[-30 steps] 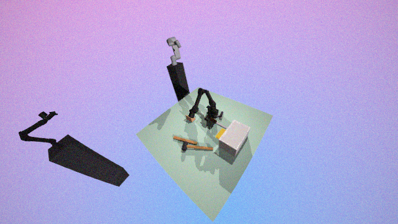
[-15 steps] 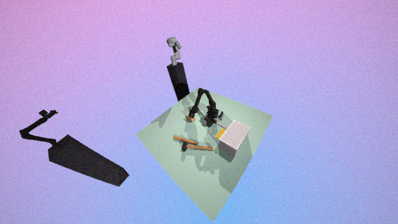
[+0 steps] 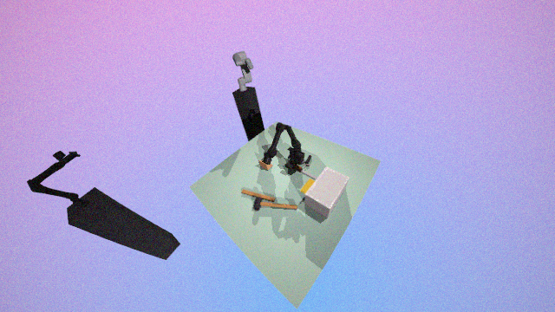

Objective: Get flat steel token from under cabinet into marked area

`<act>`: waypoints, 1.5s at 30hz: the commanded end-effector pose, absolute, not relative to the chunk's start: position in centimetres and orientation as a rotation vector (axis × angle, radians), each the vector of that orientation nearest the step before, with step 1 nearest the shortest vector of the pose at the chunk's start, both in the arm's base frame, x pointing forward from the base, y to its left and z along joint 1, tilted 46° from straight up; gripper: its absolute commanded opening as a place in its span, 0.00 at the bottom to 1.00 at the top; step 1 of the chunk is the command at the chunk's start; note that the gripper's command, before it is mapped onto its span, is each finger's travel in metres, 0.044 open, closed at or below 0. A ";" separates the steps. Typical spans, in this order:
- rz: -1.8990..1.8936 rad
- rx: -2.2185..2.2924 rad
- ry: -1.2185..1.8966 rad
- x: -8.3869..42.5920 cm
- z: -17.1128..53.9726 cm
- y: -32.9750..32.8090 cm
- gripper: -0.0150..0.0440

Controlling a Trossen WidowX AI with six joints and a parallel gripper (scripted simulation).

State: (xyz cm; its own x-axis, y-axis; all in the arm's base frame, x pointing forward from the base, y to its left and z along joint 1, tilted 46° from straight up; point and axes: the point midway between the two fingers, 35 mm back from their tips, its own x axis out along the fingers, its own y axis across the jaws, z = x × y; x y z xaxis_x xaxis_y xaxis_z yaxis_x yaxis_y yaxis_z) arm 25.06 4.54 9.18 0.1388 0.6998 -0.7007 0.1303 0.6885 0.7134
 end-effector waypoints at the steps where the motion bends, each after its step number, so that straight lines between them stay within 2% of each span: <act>1: 0.473 0.751 1.397 25.1 9.2 4.5 0.55; 10: 0.473 0.751 1.397 25.1 9.2 4.5 0.45; 14: 0.473 0.751 1.397 25.1 9.2 4.5 0.27; 15: 0.473 0.751 1.397 25.0 9.2 4.5 0.25; 26: 0.479 0.747 1.402 23.9 9.3 4.6 0.25; 45: 0.453 0.783 1.420 25.9 9.4 4.2 0.25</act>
State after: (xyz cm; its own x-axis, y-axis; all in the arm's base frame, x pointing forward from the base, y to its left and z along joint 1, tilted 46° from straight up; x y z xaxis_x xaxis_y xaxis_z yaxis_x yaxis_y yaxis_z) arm 25.54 4.35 9.46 0.1319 0.7032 -0.6987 0.1538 0.6818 0.7152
